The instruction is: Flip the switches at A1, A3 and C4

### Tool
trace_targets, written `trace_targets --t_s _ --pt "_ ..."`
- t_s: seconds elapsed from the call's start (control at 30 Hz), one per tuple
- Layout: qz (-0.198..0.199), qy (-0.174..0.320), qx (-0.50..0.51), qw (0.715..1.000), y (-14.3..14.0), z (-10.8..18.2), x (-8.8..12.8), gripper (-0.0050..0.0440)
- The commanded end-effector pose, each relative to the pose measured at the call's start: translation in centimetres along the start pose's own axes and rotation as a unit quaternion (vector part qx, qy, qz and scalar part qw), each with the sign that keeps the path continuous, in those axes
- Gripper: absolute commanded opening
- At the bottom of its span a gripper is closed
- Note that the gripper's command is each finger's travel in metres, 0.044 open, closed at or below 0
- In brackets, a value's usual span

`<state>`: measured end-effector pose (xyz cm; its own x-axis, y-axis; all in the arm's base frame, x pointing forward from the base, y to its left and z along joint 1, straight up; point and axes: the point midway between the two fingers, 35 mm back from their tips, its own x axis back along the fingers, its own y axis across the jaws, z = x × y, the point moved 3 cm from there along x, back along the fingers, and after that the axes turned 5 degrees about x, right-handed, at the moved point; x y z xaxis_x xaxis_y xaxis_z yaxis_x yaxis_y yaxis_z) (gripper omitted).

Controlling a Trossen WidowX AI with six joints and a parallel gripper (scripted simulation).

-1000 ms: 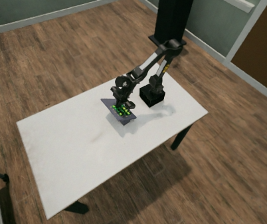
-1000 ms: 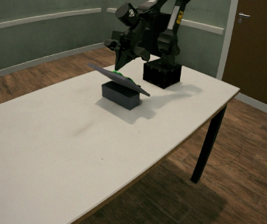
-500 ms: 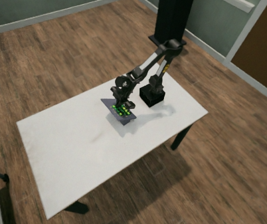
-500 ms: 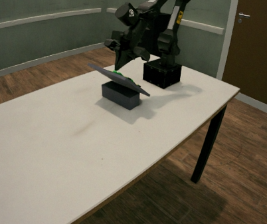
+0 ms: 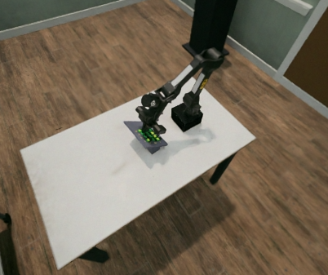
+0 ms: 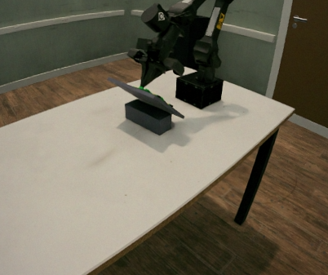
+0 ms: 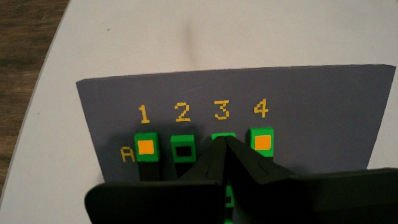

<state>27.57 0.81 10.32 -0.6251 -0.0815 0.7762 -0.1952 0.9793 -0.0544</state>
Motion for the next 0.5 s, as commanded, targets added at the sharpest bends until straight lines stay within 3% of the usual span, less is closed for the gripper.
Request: trace_targets --t_s 0.0,0.47 --pt "0.001 0.000 -0.002 1.000 0.06 0.04 -0.16 -0.0050" --pt "0.001 0.001 -0.002 1.000 0.06 0.07 -0.33 -0.0050"
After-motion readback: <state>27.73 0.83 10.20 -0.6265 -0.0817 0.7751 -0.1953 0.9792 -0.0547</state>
